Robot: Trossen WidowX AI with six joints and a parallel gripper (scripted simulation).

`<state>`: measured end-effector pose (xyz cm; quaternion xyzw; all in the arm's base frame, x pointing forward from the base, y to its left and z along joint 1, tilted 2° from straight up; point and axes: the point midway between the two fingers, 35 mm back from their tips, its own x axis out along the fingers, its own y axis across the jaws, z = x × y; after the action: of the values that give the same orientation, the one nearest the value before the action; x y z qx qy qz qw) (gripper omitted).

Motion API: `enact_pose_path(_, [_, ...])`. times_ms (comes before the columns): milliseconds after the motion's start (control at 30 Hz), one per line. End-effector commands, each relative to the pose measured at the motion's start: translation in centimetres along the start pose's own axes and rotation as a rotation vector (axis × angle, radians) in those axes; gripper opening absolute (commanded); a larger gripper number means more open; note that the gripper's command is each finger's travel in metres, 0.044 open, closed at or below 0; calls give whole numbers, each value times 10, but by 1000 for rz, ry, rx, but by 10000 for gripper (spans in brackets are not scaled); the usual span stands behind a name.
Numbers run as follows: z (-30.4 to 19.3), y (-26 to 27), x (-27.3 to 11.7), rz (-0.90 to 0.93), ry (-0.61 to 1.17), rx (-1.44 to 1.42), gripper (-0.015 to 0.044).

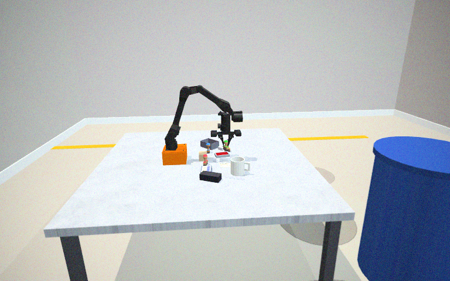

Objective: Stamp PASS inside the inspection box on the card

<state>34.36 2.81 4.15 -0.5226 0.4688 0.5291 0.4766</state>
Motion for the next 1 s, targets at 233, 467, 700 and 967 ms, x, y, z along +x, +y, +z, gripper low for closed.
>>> enact_pose_path(233, [-31,-6,-2,-3,8,-306,0])
enact_pose_path(467, [-50,-7,-2,-1,10,-498,0])
enact_pose_path(700, [-69,-8,-2,1,12,-691,0])
enact_pose_path(967, [-79,-7,-2,3,13,-787,0])
